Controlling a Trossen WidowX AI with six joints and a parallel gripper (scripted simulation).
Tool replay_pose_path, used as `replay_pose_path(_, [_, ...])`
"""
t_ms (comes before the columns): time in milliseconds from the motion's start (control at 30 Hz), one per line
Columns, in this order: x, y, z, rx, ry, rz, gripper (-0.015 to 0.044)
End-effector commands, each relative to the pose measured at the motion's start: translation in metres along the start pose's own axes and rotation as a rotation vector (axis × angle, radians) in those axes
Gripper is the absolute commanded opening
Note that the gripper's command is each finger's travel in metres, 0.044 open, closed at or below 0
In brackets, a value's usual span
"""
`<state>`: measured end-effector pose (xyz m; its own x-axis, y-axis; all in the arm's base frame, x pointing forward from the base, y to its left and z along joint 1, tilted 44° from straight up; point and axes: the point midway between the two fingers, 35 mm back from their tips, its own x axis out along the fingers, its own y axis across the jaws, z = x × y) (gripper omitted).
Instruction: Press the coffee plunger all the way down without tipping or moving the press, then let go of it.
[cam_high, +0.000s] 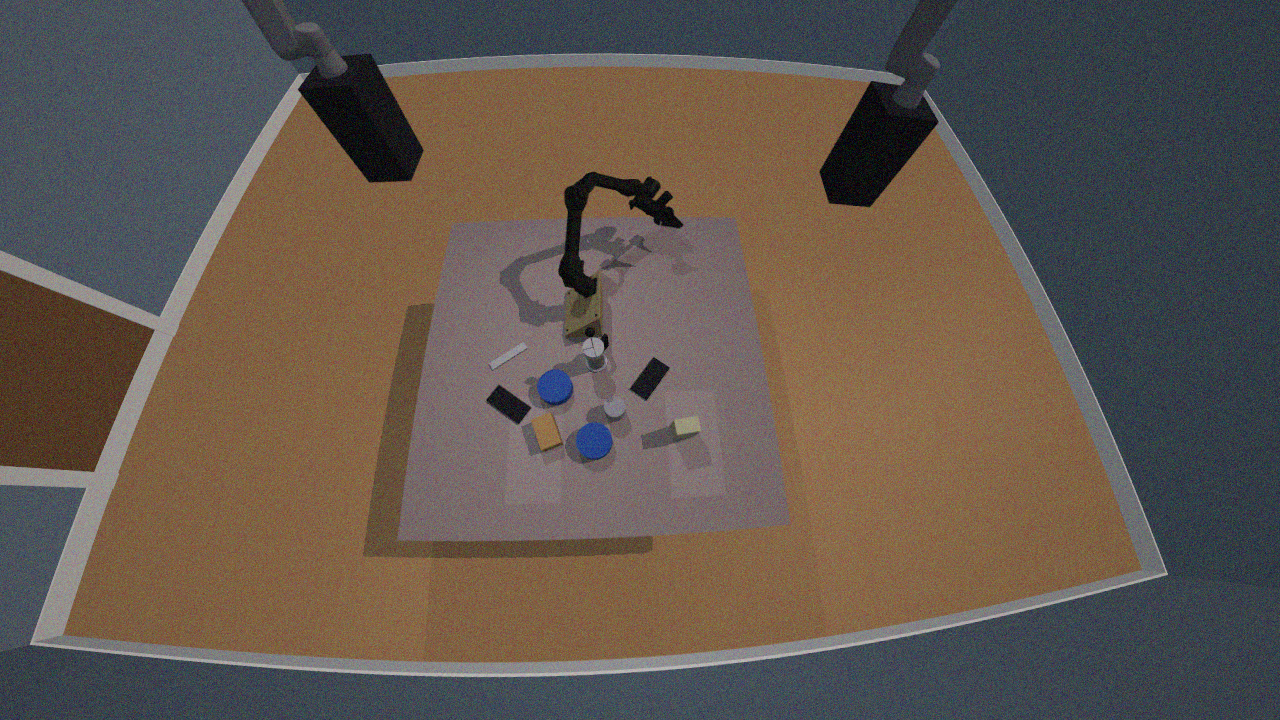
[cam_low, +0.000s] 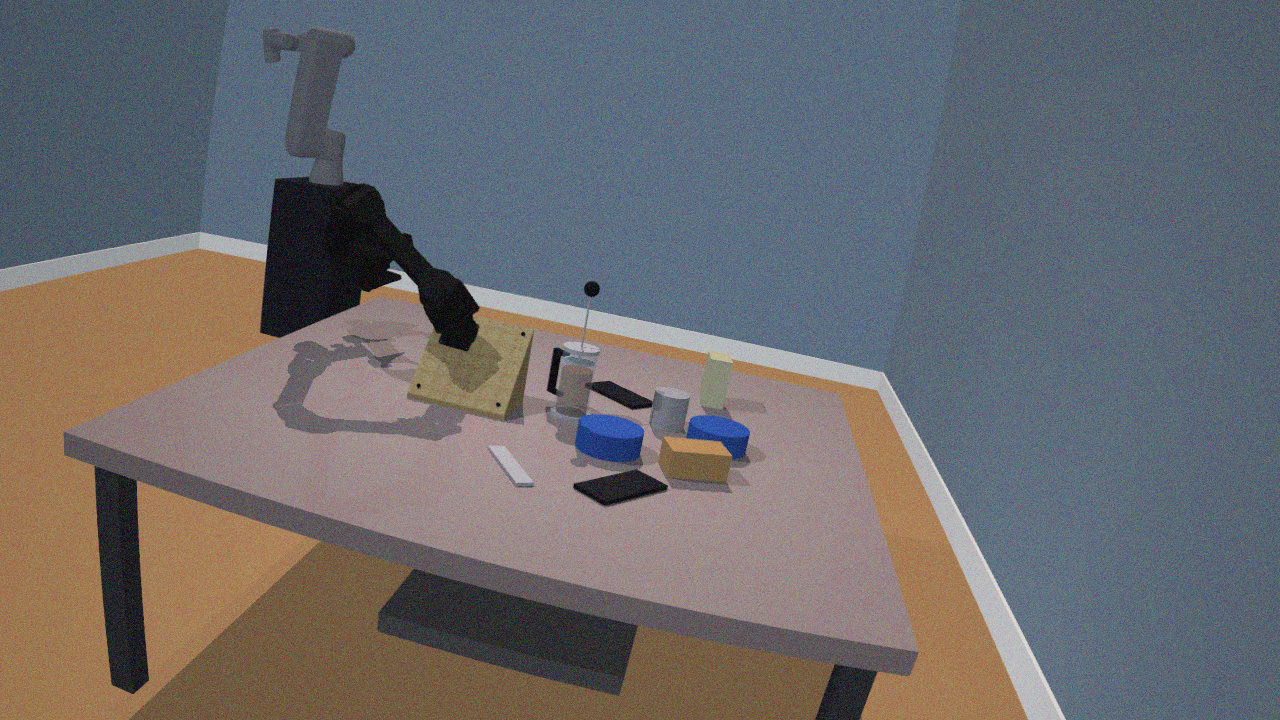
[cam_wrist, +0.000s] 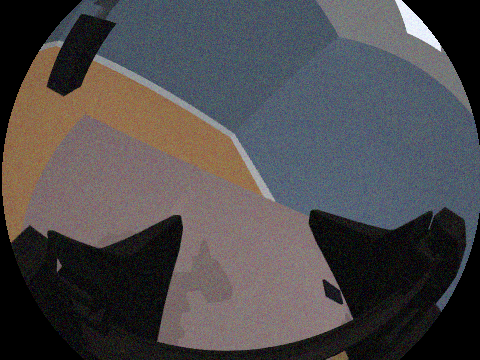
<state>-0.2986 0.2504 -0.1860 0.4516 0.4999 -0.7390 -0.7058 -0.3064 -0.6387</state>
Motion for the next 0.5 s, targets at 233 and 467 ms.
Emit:
replay_pose_path(233, [0.005, -0.078, 0.023, 0.132, 0.068, -0.07, 0.044])
replay_pose_path(467, [0.011, -0.191, 0.03, 0.324, 0.159, -0.186, 0.044])
